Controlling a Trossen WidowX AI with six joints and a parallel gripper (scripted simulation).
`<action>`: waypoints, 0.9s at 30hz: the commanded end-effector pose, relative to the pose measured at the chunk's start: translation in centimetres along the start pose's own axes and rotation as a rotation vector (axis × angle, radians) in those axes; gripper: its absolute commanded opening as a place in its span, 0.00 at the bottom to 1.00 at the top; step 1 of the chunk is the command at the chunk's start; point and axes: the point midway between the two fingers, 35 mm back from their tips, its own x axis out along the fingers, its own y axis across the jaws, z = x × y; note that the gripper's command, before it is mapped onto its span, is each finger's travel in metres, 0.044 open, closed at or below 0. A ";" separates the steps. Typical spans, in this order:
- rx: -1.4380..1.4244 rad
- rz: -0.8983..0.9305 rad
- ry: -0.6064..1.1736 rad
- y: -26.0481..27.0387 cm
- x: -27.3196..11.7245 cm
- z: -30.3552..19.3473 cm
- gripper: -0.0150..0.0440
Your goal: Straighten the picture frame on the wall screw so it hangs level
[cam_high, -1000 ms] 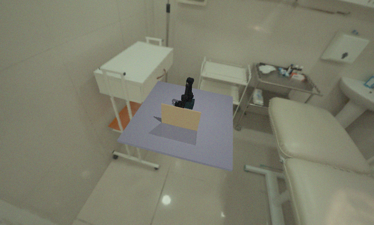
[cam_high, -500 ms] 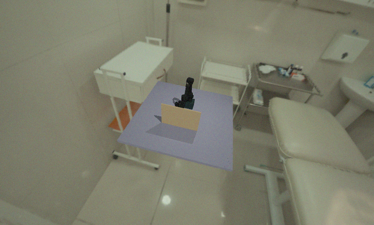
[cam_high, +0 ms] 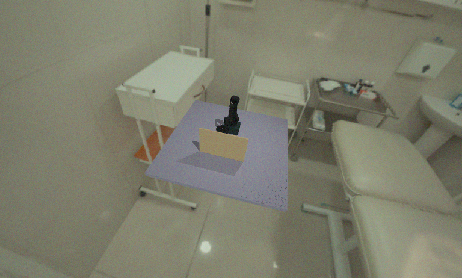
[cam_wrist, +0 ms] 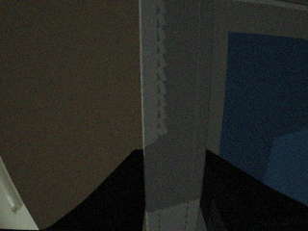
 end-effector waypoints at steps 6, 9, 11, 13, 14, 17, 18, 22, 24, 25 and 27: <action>-0.003 0.015 -0.002 0.6 0.0 -0.4 0.25; -0.003 0.015 -0.002 0.6 0.0 -0.5 0.25; -0.003 0.015 -0.002 0.6 0.0 -0.5 0.25; -0.003 0.015 -0.002 0.6 0.0 -0.5 0.25; -0.003 0.015 -0.002 0.6 0.0 -0.5 0.25; -0.003 0.015 -0.002 0.6 0.0 -0.5 0.25; -0.003 0.015 -0.002 0.6 0.0 -0.5 0.25; -0.003 0.015 -0.002 0.5 0.0 -0.4 0.25; -0.003 0.015 -0.002 0.5 0.0 -0.4 0.25; -0.003 0.015 -0.002 0.5 0.0 -0.4 0.25; -0.003 0.015 -0.002 0.5 0.0 -0.4 0.25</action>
